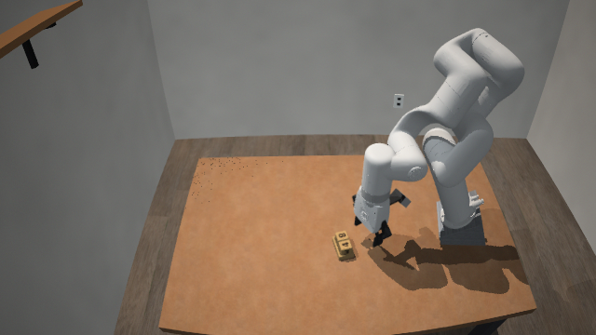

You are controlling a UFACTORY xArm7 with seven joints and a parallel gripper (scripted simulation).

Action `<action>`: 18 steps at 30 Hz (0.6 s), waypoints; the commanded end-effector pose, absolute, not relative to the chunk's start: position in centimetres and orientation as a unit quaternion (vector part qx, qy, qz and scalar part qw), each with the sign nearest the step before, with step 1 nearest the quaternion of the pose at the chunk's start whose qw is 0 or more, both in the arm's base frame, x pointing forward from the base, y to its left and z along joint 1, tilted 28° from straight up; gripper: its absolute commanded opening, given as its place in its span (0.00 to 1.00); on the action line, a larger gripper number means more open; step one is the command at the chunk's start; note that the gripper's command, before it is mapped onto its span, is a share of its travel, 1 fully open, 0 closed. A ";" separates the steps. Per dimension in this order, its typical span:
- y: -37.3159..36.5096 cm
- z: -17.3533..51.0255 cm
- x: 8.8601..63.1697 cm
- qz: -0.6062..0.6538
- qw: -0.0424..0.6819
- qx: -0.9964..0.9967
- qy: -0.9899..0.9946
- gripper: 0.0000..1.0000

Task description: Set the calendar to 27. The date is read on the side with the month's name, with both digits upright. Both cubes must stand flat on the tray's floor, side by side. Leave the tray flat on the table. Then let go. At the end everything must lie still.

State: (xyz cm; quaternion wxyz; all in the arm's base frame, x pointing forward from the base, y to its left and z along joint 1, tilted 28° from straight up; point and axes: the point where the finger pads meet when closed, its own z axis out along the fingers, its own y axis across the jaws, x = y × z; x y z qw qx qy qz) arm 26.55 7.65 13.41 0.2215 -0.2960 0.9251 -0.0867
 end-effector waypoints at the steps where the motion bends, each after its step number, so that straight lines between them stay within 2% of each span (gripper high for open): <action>1: 8.2 14.0 27.4 -0.086 0.222 -0.296 0.925 1.00; 18: 9.5 15.0 29.4 -0.086 0.222 -0.296 0.925 1.00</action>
